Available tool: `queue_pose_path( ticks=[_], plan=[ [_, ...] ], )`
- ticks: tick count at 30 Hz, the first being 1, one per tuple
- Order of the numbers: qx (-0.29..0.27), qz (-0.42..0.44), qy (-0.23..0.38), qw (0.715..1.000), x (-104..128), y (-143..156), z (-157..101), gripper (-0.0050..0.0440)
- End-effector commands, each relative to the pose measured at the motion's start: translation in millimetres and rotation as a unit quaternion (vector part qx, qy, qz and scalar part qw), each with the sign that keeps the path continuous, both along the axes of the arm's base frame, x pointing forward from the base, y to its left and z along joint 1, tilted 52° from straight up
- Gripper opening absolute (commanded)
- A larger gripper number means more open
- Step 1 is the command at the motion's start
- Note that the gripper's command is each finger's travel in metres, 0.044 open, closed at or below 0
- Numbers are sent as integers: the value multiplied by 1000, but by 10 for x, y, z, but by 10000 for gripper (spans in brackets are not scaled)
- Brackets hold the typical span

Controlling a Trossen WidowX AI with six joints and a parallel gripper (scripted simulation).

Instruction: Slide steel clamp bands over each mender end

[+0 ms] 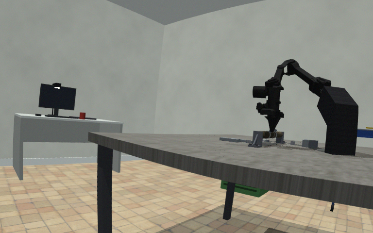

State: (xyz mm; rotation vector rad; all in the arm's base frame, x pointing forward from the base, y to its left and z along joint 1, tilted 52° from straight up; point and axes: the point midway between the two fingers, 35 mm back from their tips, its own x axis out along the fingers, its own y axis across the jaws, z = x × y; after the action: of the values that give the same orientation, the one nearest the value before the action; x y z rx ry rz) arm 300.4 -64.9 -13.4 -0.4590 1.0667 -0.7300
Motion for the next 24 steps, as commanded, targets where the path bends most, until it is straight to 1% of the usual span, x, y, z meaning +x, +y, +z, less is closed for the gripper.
queue_pose_path(
  ticks=[1, 24],
  plan=[
    [2, 0, -1, 1000, -13, -30, 34, 0],
    [2, 0, -1, 1000, -71, -157, 158, 0]
  ],
)
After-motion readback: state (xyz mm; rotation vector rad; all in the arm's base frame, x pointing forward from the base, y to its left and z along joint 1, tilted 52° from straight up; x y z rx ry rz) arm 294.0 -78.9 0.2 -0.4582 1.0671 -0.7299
